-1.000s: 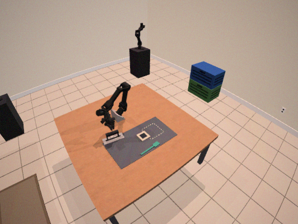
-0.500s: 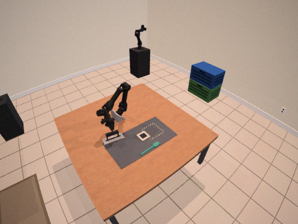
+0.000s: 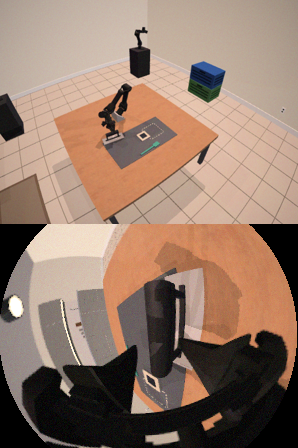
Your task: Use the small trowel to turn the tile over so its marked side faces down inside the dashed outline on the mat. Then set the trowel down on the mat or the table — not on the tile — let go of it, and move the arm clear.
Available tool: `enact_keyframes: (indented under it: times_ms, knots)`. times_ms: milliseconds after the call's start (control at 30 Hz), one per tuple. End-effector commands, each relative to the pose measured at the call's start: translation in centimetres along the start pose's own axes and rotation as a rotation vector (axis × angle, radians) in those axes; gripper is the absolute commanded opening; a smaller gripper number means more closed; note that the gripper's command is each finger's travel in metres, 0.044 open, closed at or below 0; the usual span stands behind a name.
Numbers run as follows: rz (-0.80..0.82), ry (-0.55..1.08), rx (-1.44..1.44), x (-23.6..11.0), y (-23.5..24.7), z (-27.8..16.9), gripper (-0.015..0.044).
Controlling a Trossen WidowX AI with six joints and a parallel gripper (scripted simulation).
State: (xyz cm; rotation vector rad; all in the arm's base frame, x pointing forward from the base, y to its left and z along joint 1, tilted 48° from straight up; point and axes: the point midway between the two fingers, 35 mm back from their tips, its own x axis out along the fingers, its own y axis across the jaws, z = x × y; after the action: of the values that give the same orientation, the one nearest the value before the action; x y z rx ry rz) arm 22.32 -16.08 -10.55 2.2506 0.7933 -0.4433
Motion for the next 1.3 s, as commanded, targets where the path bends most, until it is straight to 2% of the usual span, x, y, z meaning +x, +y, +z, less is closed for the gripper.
enact_keyframes:
  times_ms: [0, 567, 700, 1267]
  knots:
    - [-0.01, -0.003, 0.023, 0.8, -0.5, -0.2, 0.03]
    - [-0.007, -0.015, 0.062, 3.2, -0.4, -0.7, 0.03]
    - [-0.007, -0.015, 0.062, 3.2, -0.4, -0.7, 0.0195]
    - [-0.007, -0.015, 0.062, 3.2, -0.4, -0.7, 0.0082]
